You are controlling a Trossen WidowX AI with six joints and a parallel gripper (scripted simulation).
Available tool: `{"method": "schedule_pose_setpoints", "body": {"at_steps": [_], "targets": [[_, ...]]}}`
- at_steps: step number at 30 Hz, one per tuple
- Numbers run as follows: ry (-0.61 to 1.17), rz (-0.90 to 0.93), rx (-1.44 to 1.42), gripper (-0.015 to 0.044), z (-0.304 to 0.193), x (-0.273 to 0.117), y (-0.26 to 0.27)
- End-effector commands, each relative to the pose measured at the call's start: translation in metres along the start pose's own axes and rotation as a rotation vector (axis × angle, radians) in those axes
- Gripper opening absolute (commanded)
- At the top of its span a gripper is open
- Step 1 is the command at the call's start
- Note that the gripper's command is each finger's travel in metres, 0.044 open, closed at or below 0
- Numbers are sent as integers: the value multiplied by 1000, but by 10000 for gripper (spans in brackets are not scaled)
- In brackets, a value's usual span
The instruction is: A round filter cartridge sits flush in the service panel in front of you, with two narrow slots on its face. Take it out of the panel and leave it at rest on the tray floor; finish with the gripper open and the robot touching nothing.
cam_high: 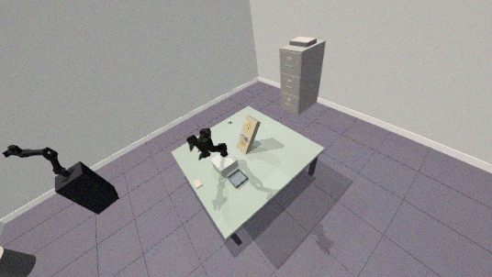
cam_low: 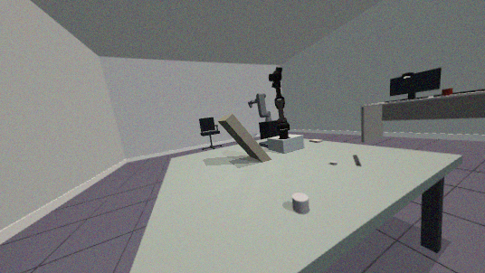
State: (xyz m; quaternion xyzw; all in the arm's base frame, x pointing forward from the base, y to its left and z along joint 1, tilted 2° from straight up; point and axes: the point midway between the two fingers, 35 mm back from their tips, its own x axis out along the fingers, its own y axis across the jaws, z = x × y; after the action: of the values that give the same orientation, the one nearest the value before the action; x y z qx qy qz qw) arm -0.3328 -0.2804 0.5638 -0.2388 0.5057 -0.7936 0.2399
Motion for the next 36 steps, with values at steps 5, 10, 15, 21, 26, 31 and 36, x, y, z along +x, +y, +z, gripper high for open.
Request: {"method": "schedule_pose_setpoints", "body": {"at_steps": [5,10,15,21,26,31,36], "targets": [[-20,-186,-169,269,2,-25,-50],[4,-457,-420,137,7,-74,-114],[82,-724,-662,91,17,-137,-165],[252,-1038,-945,91,33,-226,-205],[473,-1291,-1175,91,50,-309,-218],[750,-1528,-1366,91,71,-392,-211],[1063,-1744,-1502,91,93,-469,-184]]}}
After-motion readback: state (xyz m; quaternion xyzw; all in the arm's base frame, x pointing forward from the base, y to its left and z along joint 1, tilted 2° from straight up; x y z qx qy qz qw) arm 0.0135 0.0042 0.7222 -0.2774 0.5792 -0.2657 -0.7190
